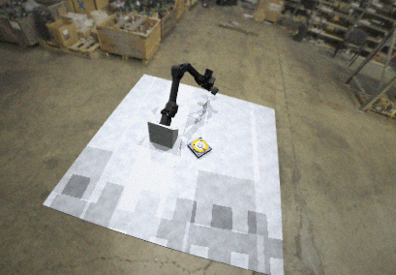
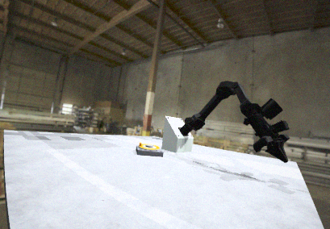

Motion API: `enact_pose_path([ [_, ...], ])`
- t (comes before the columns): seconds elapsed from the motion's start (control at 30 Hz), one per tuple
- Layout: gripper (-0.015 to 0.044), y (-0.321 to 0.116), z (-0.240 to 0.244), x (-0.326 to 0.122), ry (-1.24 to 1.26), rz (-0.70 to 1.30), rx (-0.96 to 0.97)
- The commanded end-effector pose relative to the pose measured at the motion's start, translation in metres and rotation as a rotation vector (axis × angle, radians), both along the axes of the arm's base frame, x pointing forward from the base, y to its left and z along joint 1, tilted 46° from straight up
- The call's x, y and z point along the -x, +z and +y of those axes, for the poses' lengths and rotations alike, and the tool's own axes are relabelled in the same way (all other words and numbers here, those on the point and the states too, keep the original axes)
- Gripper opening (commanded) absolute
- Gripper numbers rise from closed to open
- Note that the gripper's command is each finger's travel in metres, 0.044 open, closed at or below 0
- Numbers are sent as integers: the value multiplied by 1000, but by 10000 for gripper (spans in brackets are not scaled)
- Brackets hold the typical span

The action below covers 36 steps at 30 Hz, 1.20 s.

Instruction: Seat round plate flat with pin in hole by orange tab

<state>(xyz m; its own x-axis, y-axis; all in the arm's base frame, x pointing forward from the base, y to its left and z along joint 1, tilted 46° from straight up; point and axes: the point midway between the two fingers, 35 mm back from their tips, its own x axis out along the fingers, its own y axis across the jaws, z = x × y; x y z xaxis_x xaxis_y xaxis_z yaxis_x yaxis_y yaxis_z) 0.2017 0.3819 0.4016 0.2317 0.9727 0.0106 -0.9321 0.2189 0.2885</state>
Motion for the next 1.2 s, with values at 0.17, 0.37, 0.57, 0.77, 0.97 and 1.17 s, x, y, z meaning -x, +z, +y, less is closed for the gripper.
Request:
enact_pose_path([
  [0.17,0,-69,-53,-106,-205,45,233],
  [0.37,0,-128,-111,-165,-332,161,378],
  [0.57,0,-184,-167,-198,-393,280,506],
  [0.77,0,-245,-229,-208,-443,496,589],
  [0.97,0,-294,-283,-204,-464,677,635],
  [1.17,0,-352,-356,-181,-454,896,646],
])
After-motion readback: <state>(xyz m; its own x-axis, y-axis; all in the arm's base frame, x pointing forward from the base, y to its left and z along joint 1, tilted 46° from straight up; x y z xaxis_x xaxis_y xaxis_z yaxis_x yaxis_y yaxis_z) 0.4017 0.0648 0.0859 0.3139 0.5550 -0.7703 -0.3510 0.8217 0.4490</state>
